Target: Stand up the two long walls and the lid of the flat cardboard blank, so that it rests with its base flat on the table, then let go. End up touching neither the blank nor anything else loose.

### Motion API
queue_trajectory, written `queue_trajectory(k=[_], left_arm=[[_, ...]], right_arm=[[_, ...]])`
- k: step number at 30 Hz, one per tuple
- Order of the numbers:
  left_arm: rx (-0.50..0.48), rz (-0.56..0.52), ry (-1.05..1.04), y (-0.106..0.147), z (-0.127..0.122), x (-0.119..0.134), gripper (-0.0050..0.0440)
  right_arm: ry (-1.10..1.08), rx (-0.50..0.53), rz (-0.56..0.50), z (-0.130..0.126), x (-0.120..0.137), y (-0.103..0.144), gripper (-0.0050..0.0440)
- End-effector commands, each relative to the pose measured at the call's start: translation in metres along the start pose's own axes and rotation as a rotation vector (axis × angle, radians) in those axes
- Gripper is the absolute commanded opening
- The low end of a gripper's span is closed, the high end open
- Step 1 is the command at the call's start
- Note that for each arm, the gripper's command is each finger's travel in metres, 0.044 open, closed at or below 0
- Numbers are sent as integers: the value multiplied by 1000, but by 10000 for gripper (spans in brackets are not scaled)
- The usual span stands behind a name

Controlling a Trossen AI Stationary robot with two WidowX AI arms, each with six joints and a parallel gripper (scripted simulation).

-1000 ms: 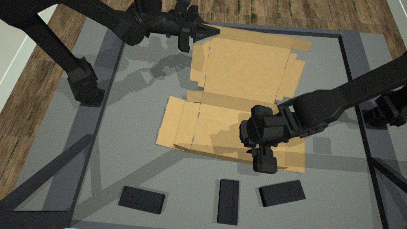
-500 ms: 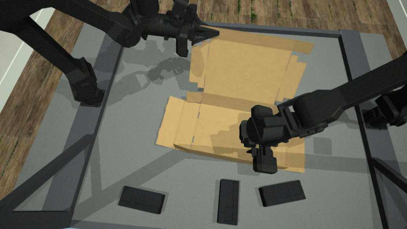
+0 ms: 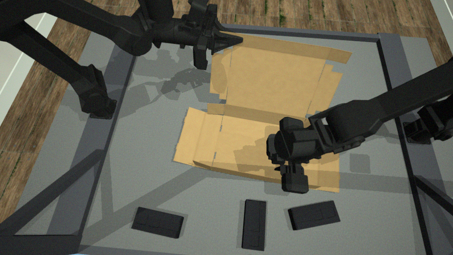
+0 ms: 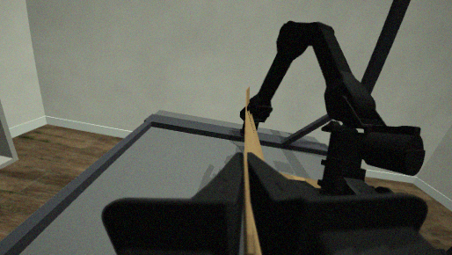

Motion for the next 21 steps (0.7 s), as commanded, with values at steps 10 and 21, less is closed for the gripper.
queue_trajectory(k=[10,21], left_arm=[[-2,-34,-93,2,-22,-12,0],[-2,-40,-155,3,-40,-13,0]], right_arm=[[1,20,107,-4,26,-23,196],[1,20,107,-5,26,-23,196]])
Point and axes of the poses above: on each arm, the point midway between the two fingers, 35 mm back from their tips, its own y axis back along the fingers, its own z axis across the jaws, x = y × z, the point moved 4 cm from there along y, back along the fingers, and after that the axes turned 1 degree about -y, right-handed, at the moved point
